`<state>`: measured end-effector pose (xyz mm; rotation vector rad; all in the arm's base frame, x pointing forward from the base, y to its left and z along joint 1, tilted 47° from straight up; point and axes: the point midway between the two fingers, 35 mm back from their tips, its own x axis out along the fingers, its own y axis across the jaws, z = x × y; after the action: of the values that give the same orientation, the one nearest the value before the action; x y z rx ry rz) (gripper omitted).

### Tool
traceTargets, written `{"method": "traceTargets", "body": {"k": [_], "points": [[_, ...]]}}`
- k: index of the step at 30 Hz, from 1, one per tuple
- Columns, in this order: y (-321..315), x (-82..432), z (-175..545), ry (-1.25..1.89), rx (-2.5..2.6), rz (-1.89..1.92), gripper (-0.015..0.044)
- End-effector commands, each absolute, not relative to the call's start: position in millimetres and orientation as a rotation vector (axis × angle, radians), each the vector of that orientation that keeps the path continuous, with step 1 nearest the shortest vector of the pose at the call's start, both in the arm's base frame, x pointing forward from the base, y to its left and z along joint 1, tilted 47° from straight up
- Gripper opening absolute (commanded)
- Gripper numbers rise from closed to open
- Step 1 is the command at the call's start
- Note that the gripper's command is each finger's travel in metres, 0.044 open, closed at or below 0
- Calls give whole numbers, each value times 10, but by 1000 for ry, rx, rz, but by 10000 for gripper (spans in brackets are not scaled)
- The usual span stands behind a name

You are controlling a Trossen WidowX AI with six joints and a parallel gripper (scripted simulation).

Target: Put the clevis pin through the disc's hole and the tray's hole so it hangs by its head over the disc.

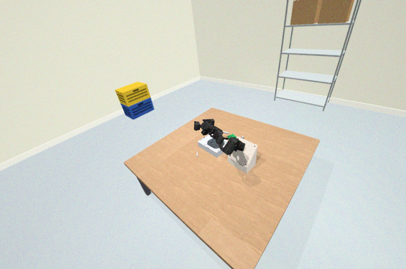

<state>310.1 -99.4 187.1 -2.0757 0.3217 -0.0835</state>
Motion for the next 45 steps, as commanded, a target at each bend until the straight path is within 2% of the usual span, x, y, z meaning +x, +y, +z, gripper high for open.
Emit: {"method": "traceTargets", "body": {"k": [1,9,16,25,45], "points": [[-982,3120,1861,318,-2074,-68,374],[-313,3696,1413,175,-1907,594,164],[401,3784,1129,77,-1589,1138,160],[986,3659,1132,40,-1204,1519,160],[1023,3616,1137,40,-1182,1536,160]]}}
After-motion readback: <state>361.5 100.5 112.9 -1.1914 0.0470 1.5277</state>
